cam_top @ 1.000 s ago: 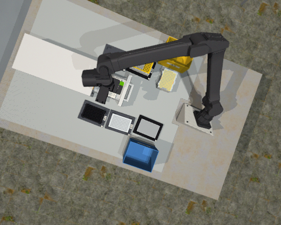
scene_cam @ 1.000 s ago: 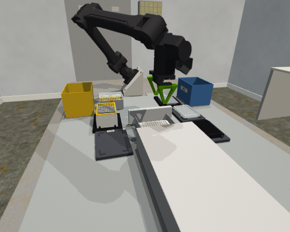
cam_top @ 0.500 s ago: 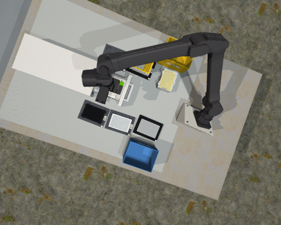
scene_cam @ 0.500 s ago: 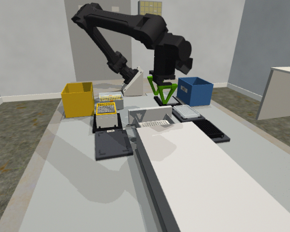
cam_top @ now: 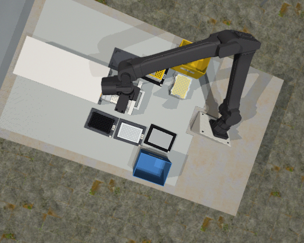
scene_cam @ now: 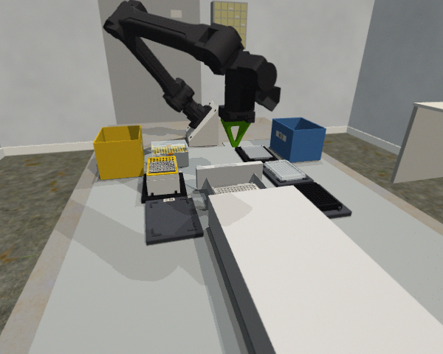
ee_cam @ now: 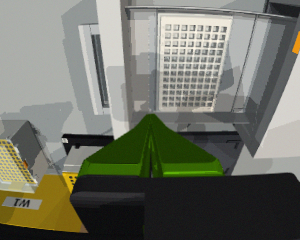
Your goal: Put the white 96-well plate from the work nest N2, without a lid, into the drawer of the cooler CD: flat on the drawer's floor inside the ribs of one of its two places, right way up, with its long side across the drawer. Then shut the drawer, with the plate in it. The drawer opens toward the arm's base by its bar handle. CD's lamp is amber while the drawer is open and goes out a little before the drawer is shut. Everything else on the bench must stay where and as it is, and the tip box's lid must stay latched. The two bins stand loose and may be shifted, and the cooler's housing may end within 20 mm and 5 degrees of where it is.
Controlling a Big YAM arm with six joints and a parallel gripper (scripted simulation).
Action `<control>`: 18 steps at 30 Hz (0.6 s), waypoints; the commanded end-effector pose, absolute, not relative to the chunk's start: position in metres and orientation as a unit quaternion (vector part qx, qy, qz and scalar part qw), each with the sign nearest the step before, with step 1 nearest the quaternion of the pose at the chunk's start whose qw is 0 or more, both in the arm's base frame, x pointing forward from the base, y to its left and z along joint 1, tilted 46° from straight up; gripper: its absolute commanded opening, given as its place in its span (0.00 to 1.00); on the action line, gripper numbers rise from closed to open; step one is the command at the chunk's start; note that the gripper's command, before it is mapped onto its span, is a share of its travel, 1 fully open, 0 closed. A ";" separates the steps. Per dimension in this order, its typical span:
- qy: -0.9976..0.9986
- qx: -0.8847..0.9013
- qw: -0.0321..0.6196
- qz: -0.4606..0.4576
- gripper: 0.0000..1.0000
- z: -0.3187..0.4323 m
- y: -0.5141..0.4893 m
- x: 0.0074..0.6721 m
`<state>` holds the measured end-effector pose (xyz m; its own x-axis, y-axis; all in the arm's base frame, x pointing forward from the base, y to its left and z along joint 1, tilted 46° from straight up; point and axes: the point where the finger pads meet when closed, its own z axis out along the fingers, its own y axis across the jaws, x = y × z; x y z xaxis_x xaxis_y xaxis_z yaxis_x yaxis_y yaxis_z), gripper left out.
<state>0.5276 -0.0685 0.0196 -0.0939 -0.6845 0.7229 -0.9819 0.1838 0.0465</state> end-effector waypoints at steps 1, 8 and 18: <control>-0.709 0.590 0.297 0.248 0.00 0.031 -0.060 0.530; -0.706 0.593 0.296 0.249 0.00 0.029 -0.053 0.503; -0.705 0.595 0.296 0.249 0.00 0.026 -0.049 0.471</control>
